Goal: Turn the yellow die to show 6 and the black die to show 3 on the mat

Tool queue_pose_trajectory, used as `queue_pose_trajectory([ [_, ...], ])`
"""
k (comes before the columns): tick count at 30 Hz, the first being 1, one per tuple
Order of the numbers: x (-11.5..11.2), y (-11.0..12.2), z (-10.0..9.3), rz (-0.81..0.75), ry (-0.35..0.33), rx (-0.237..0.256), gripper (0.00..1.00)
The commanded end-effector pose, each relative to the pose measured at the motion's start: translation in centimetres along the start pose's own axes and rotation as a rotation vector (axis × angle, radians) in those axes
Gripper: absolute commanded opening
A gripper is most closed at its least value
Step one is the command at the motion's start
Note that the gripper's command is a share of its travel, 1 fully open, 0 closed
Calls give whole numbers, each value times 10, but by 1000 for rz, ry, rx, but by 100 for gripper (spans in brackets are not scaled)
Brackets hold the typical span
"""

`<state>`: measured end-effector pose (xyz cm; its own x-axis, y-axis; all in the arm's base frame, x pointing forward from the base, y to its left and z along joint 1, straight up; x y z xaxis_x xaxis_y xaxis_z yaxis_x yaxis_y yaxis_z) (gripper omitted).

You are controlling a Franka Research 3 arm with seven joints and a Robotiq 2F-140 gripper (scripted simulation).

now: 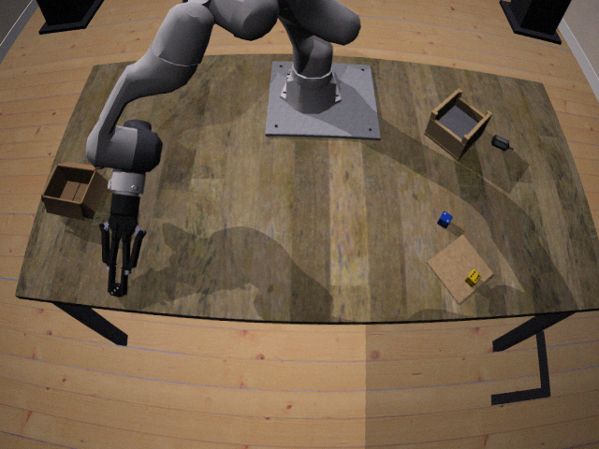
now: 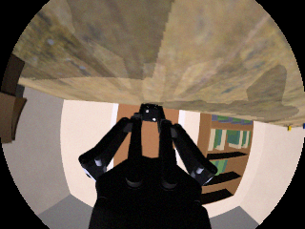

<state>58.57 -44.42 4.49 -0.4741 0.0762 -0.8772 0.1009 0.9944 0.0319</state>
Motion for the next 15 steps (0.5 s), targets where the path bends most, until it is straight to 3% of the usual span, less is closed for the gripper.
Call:
queue_pose_trajectory([
  [1,-1,-2,0,-1,-5,3,24],
  [15,-1,-2,0,-1,-5,3,31],
])
Point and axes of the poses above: the point where the finger pads meet when closed, its own z axis out along the fingers, its own y axis across the jaws, x = y × z, the point moved 6 cm from there along -z, back along the fingers, and after that the axes turned 2 degrees about z, right-handed, at the moved point
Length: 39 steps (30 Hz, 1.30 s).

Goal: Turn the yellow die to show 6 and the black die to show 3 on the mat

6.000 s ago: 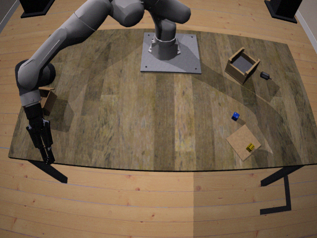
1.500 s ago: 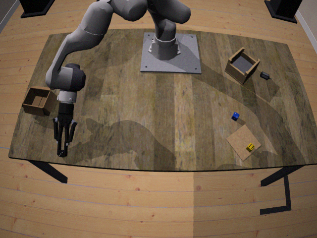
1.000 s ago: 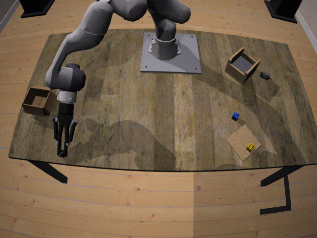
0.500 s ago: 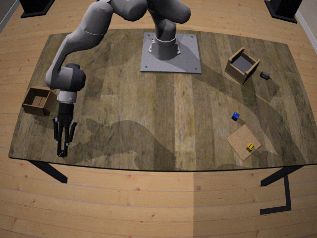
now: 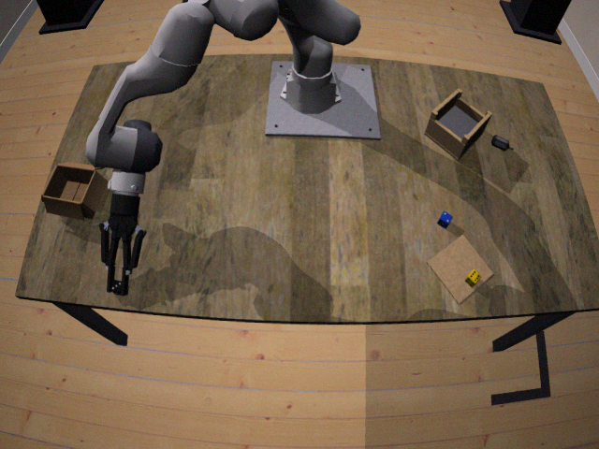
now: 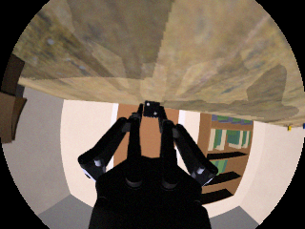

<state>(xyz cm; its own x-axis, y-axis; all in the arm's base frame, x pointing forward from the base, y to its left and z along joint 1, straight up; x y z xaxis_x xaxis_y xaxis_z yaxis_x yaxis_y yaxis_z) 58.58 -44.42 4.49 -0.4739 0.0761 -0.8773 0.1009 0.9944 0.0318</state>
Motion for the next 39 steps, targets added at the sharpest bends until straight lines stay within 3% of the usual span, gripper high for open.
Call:
queue_pose_trajectory([
  [1,-1,-2,0,-1,-5,3,31],
  [5,-1,-2,0,-1,-5,3,35],
  [39,-1,-2,0,-1,-5,3,35],
])
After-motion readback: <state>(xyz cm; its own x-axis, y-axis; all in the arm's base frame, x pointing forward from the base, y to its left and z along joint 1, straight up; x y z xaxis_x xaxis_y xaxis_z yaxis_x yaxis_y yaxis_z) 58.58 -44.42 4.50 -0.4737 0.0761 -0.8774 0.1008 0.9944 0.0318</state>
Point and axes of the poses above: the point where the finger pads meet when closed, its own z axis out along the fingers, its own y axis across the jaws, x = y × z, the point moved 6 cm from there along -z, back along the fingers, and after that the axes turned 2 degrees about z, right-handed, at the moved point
